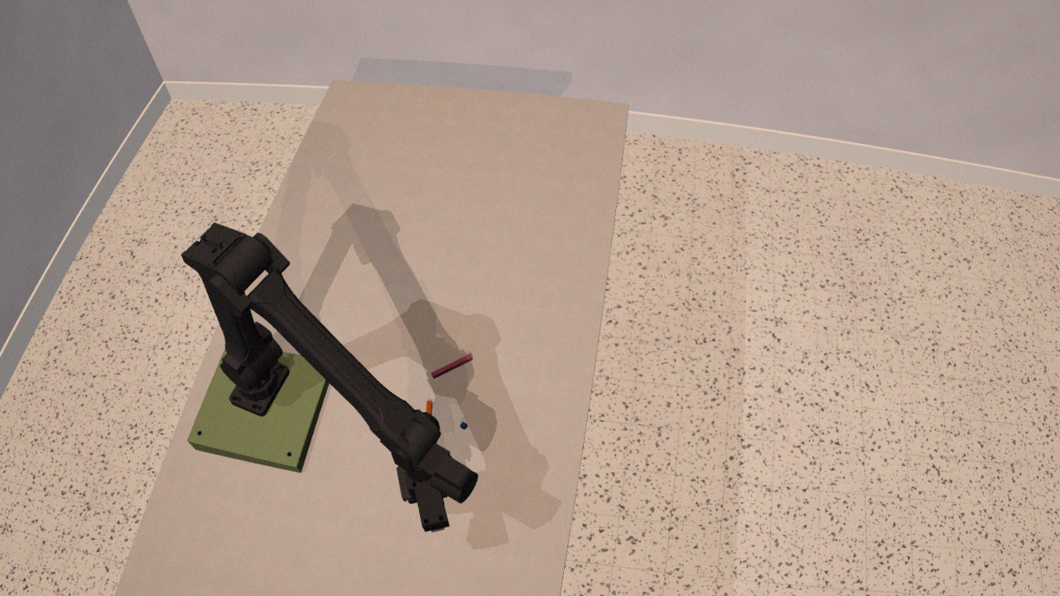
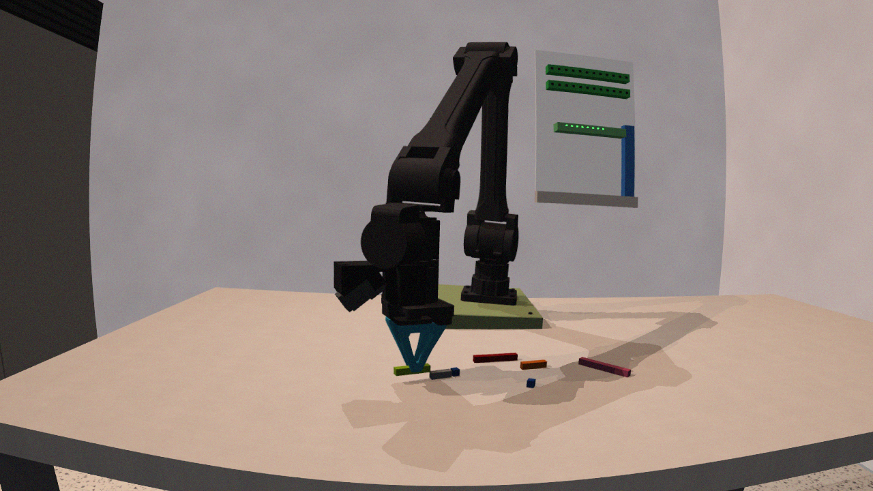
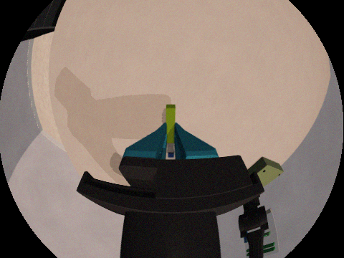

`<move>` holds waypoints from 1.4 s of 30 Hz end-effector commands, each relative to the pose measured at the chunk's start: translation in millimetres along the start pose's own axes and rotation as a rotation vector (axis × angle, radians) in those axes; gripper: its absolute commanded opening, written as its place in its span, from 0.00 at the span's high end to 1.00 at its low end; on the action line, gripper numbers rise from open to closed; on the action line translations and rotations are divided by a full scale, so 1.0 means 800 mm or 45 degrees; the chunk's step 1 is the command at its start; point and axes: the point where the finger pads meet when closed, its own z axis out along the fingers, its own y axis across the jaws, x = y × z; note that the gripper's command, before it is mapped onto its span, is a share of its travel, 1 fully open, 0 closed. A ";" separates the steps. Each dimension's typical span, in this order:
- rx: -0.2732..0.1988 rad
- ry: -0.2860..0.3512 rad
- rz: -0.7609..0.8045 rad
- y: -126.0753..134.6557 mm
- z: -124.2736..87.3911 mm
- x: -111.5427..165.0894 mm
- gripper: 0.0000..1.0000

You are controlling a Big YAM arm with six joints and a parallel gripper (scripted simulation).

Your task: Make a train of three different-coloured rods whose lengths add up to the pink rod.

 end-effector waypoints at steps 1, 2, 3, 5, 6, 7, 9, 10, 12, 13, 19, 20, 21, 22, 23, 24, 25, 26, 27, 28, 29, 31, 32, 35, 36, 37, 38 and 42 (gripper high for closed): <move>-0.023 -0.027 0.004 0.004 -0.010 -0.001 0.96; -0.023 -0.027 0.004 0.004 -0.010 -0.001 0.96; -0.023 -0.027 0.004 0.004 -0.010 -0.001 0.96; -0.023 -0.027 0.004 0.004 -0.010 -0.001 0.96; -0.023 -0.027 0.004 0.004 -0.010 -0.001 0.96; -0.023 -0.027 0.004 0.004 -0.010 -0.001 0.96; -0.023 -0.027 0.004 0.004 -0.010 -0.001 0.96; -0.023 -0.027 0.004 0.004 -0.010 -0.001 0.96; -0.023 -0.027 0.004 0.004 -0.010 -0.001 0.96; -0.023 -0.027 0.004 0.004 -0.010 -0.001 0.96; -0.023 -0.027 0.004 0.004 -0.010 -0.001 0.96; -0.023 -0.027 0.004 0.004 -0.010 -0.001 0.96; -0.023 -0.027 0.004 0.004 -0.010 -0.001 0.96; -0.023 -0.027 0.004 0.004 -0.010 -0.001 0.96; -0.023 -0.027 0.004 0.004 -0.010 -0.001 0.96; -0.023 -0.027 0.004 0.004 -0.010 -0.001 0.96; -0.023 -0.027 0.004 0.004 -0.010 -0.001 0.96; -0.023 -0.027 0.004 0.004 -0.010 -0.001 0.96; -0.023 -0.027 0.004 0.004 -0.009 -0.001 0.96; -0.022 -0.025 0.004 0.004 -0.007 -0.001 0.96; -0.019 -0.022 0.004 0.003 -0.004 -0.001 0.96; -0.007 -0.011 0.005 0.002 0.004 0.001 0.96; -0.007 -0.011 0.005 0.002 0.004 0.001 0.96; 0.002 -0.002 0.005 0.000 0.009 0.003 0.96; -0.002 -0.006 0.005 0.001 0.010 0.002 0.96; -0.002 -0.006 0.005 0.002 0.011 0.002 0.96; -0.002 -0.006 0.004 0.002 0.013 0.002 0.96; -0.002 -0.005 0.002 0.002 0.017 0.003 0.96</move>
